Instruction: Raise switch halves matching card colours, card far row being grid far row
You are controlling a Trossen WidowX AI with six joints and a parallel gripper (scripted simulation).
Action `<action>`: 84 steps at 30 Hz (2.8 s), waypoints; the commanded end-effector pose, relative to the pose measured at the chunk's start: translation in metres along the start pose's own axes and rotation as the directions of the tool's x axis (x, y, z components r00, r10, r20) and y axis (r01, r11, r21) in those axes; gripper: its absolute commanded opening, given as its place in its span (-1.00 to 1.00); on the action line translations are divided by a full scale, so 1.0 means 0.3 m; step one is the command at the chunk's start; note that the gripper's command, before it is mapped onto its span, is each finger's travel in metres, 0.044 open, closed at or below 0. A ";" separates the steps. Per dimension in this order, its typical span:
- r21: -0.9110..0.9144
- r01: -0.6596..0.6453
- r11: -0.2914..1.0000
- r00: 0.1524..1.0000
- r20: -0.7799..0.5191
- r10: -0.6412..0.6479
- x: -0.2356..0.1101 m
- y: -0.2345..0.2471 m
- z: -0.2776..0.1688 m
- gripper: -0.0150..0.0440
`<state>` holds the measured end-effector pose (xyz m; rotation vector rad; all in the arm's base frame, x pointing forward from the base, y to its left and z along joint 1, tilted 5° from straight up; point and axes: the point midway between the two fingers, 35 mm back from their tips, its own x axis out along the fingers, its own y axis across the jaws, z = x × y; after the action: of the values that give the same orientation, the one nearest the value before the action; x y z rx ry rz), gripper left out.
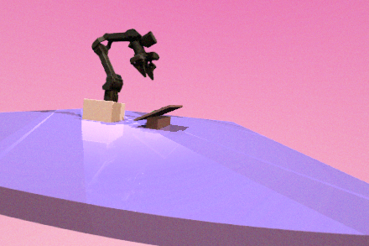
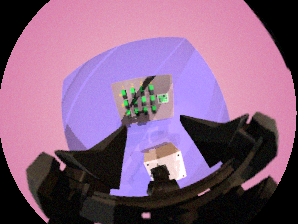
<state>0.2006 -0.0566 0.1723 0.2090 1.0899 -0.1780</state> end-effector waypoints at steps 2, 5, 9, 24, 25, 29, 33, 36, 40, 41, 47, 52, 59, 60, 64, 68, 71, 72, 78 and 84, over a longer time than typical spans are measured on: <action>0.000 0.000 1.000 1.000 -0.002 0.000 0.033 0.008 0.017 0.69; -0.001 0.000 1.000 1.000 -0.007 0.000 0.176 0.057 0.071 0.42; -0.002 0.000 1.000 1.000 -0.007 0.000 0.345 0.142 0.094 0.06; -0.002 0.000 1.000 1.000 0.020 0.000 0.470 0.146 0.090 -0.49; -0.002 0.000 1.000 1.000 0.020 0.000 0.472 0.146 0.090 -0.49; -0.002 0.000 1.000 1.000 0.020 0.000 0.503 0.146 0.089 -0.49; -0.002 0.000 1.000 1.000 0.020 0.000 0.508 0.146 0.089 -0.49; -0.002 0.000 1.000 1.000 0.021 0.000 0.520 0.146 0.089 -0.49; -0.002 0.000 1.000 1.000 0.021 0.000 0.542 0.147 0.089 -0.49; -0.002 0.000 1.000 1.000 0.021 0.000 0.546 0.147 0.089 -0.49; -0.002 0.000 1.000 1.000 0.021 0.000 0.550 0.146 0.089 -0.49; -0.002 0.000 1.000 1.000 0.021 0.000 0.550 0.146 0.089 -0.49; -0.002 0.000 1.000 1.000 0.021 0.000 0.550 0.146 0.089 -0.49; -0.002 0.000 1.000 1.000 0.021 0.000 0.550 0.146 0.089 -0.49; -0.002 0.000 1.000 1.000 0.021 0.000 0.550 0.146 0.089 -0.49; -0.002 0.000 1.000 1.000 0.021 0.000 0.551 0.146 0.089 -0.49; -0.002 0.000 1.000 1.000 0.021 0.000 0.552 0.146 0.089 -0.49; -0.002 0.000 1.000 1.000 0.021 0.000 0.552 0.146 0.089 -0.49; -0.002 0.000 1.000 1.000 0.021 0.000 0.555 0.146 0.089 -0.49; -0.002 0.000 1.000 1.000 0.021 0.000 0.558 0.146 0.089 -0.49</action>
<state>0.3099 -0.0272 0.0394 0.2043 1.0696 -0.1725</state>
